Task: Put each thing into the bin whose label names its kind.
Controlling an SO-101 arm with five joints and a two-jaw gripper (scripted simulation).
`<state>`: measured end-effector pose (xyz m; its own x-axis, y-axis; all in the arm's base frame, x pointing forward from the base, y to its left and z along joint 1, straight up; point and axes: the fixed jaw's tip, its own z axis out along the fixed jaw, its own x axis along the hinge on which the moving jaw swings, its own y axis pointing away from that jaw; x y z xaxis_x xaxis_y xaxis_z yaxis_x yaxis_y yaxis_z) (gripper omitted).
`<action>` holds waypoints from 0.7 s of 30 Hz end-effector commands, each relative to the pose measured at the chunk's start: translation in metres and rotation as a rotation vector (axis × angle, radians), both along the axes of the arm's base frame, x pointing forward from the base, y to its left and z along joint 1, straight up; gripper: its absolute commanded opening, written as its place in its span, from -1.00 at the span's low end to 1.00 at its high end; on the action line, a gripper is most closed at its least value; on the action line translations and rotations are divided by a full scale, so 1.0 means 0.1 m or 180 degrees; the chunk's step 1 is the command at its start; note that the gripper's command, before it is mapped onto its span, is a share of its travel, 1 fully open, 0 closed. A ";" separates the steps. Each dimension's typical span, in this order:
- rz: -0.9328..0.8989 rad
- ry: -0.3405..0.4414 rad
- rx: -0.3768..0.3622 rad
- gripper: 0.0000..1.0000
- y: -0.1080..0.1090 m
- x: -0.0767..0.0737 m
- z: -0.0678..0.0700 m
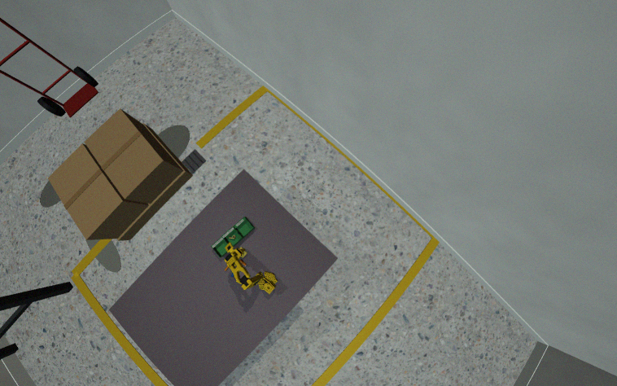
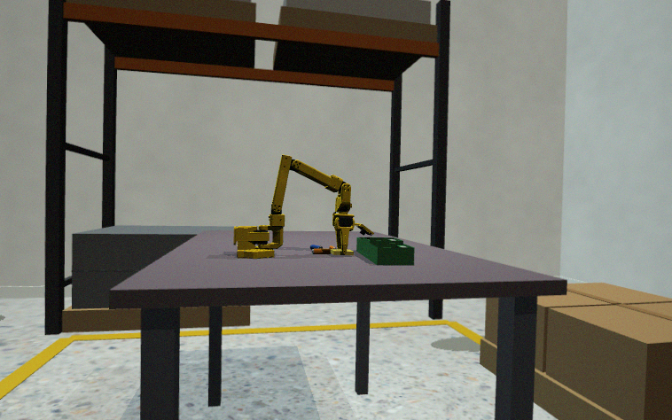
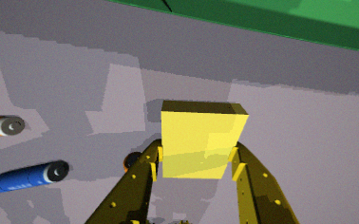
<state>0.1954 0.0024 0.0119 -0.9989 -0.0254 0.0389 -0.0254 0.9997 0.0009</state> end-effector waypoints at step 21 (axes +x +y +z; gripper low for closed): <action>0.0025 -0.0193 -0.0002 -1.00 -0.02 0.07 0.45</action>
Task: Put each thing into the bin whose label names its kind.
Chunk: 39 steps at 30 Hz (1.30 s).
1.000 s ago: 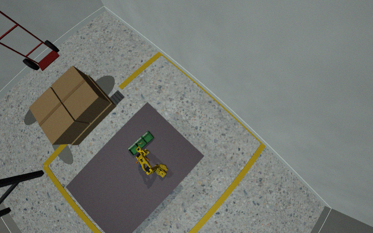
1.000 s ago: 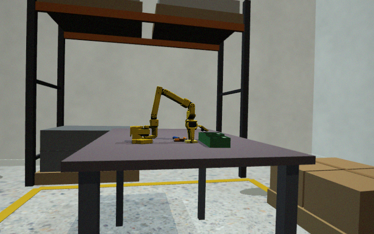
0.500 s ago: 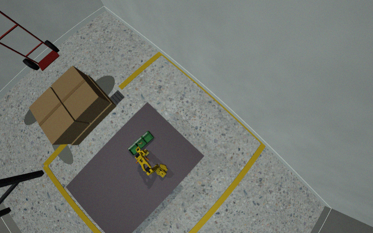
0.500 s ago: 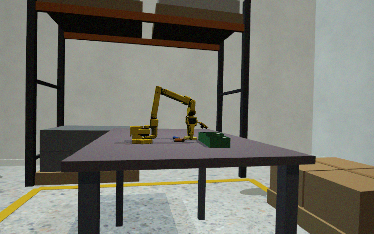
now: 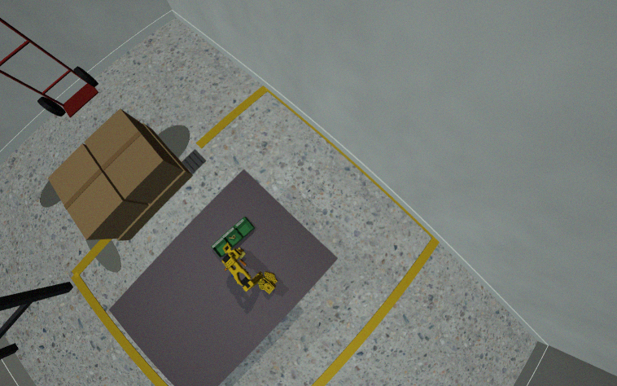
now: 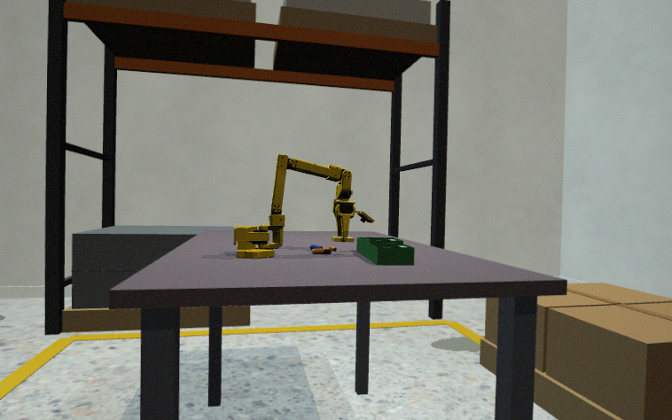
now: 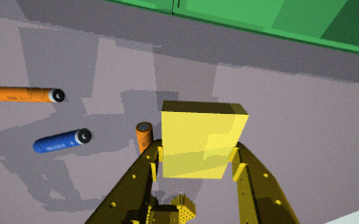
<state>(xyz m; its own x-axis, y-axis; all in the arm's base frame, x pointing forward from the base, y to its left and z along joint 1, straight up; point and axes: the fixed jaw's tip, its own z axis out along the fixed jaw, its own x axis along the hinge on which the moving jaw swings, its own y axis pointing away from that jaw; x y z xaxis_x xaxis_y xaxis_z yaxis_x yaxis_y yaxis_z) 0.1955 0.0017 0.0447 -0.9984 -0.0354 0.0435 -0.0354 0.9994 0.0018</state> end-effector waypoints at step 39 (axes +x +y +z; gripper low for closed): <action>0.0090 -0.0428 0.0008 -1.00 0.14 0.31 0.26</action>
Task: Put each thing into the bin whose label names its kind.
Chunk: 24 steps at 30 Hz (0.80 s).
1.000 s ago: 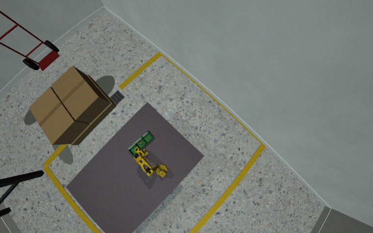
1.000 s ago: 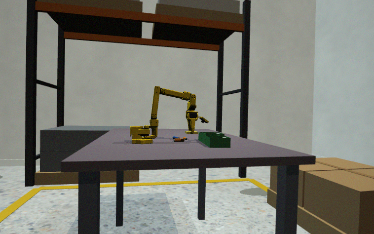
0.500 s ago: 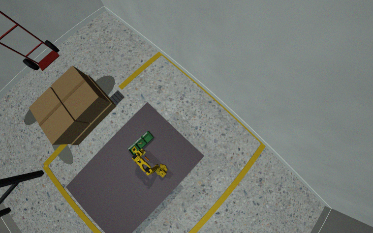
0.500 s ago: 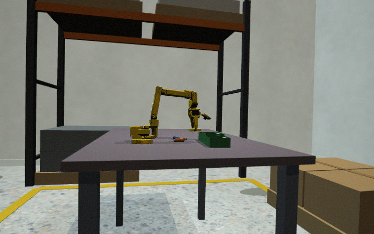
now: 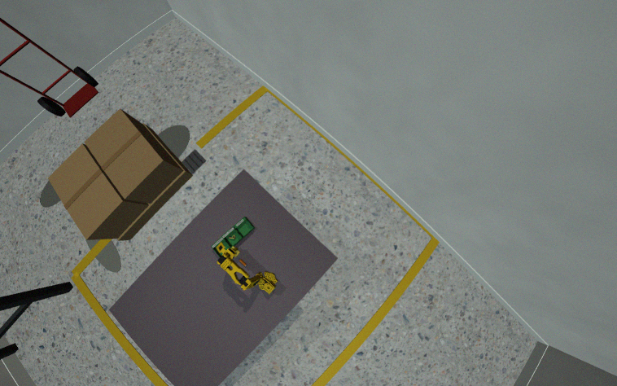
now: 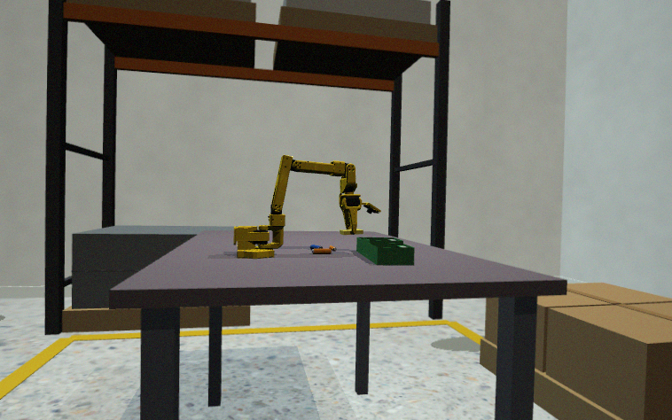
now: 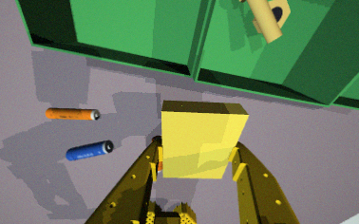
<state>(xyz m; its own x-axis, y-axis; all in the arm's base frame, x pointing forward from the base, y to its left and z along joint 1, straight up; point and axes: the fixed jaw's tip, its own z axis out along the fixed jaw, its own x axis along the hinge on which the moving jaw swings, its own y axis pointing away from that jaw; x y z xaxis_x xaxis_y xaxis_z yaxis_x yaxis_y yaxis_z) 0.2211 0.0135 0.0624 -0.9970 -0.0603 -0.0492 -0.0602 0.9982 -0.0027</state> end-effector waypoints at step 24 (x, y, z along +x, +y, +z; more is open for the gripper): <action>0.0097 -0.0327 0.0034 -1.00 0.17 0.26 0.21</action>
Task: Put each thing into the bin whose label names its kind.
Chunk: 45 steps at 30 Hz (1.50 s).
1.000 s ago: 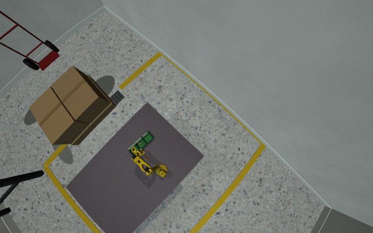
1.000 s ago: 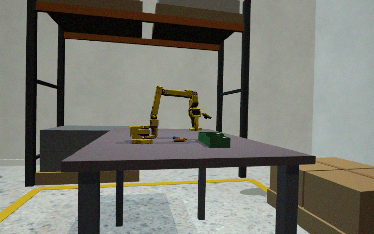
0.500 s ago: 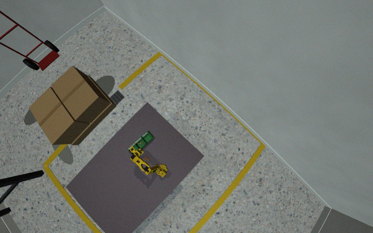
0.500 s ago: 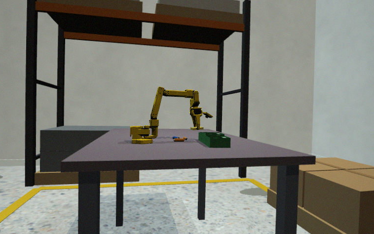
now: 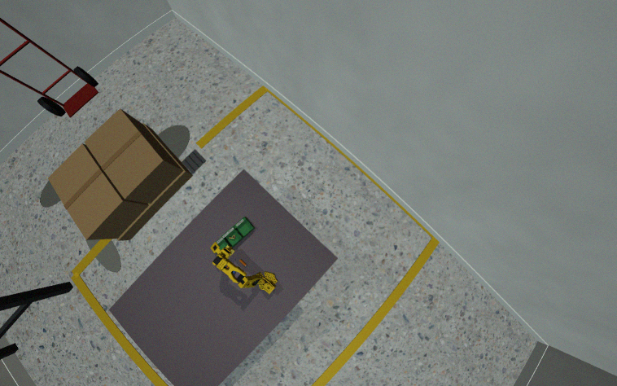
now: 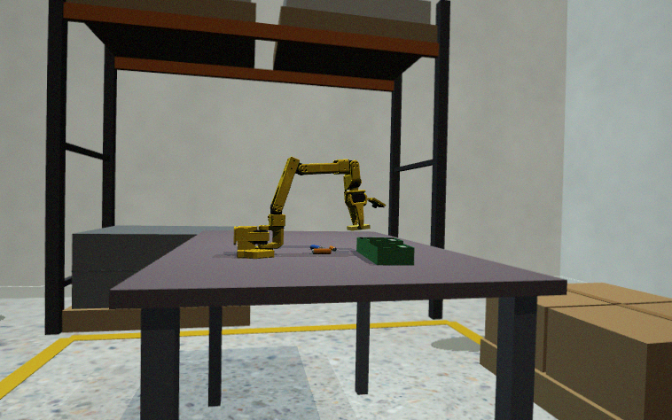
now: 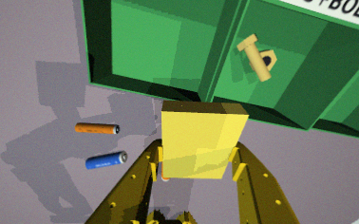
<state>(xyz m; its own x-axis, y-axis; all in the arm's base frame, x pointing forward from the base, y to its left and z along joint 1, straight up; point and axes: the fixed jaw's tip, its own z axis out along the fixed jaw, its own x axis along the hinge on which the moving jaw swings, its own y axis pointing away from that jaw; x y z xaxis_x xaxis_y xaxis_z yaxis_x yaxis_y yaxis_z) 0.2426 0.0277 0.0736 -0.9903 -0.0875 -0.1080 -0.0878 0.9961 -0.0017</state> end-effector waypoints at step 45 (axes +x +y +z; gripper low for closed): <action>0.0111 -0.0369 0.0059 -1.00 0.19 0.29 0.10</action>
